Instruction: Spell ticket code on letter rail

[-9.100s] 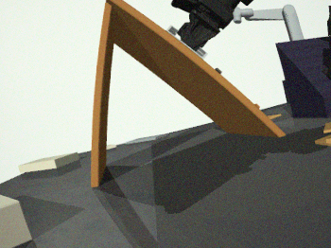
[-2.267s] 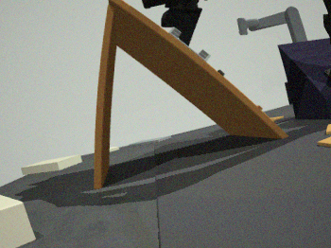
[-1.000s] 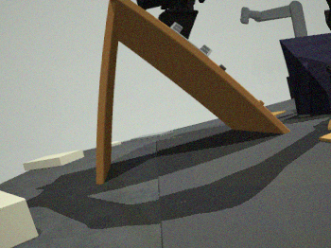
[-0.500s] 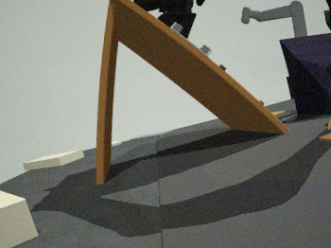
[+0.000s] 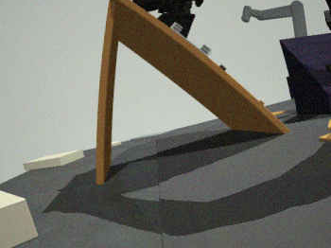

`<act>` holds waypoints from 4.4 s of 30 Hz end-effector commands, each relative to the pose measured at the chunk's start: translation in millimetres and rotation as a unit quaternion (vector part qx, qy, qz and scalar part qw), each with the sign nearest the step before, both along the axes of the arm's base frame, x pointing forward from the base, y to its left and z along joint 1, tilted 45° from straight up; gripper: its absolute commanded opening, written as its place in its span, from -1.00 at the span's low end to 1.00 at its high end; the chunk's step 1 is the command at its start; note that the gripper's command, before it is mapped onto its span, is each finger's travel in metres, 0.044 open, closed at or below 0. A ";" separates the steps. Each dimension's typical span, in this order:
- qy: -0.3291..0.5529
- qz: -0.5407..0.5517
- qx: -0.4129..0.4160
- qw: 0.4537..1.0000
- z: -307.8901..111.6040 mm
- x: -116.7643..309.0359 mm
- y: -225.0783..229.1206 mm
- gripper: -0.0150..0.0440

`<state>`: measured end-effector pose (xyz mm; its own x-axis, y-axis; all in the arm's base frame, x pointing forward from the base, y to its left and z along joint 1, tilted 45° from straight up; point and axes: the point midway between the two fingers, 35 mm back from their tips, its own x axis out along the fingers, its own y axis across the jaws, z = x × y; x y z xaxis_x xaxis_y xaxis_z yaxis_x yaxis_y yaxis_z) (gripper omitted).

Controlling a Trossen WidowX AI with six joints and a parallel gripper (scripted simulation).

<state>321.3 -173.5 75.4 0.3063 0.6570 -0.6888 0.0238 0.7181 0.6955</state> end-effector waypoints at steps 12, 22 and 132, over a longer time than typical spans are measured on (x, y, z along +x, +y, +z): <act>0.001 0.001 0.002 1.000 -5.3 -0.2 -2.1 -0.49; 0.001 0.001 0.002 1.000 -8.0 -0.1 -4.1 -0.49; -0.076 0.039 -0.069 0.994 -119.1 -143.1 -61.9 0.66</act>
<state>179.9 -240.5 -1.7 0.4555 0.5309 -0.7146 -0.2557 0.8469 0.4662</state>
